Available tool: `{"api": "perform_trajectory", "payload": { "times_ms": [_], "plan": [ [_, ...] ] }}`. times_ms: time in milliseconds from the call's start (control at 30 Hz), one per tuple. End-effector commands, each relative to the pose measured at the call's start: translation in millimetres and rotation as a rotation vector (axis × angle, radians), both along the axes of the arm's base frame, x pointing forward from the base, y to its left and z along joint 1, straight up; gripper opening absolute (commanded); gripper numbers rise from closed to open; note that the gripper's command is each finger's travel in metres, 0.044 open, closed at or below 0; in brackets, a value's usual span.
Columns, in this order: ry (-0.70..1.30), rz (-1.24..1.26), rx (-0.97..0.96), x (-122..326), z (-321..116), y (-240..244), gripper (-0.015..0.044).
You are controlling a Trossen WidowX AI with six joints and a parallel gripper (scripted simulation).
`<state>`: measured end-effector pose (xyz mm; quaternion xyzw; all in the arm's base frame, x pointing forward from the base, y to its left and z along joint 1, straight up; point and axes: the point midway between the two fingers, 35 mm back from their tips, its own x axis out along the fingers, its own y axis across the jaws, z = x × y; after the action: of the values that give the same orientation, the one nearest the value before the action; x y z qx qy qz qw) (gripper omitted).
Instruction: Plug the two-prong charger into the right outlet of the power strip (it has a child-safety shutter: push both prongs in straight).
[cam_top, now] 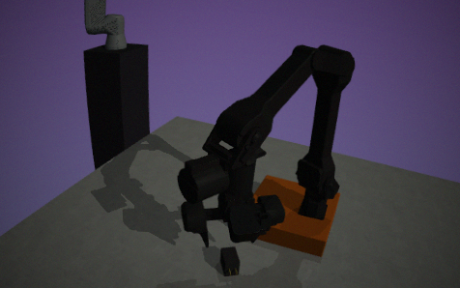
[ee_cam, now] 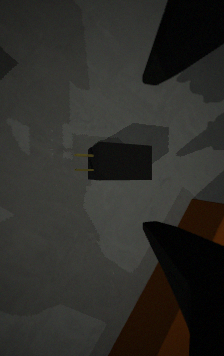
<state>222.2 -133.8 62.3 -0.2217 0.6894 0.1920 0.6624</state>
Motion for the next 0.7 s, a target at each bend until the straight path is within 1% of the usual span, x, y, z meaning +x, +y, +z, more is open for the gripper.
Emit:
{"api": "perform_trajectory", "payload": {
  "times_ms": [0, 667],
  "plan": [
    [0.013, -0.009, 0.0, -3.2, -4.4, 0.5, 0.044],
    [0.013, -0.009, 0.0, -1.6, -32.9, 0.0, 0.044]
  ]
}}
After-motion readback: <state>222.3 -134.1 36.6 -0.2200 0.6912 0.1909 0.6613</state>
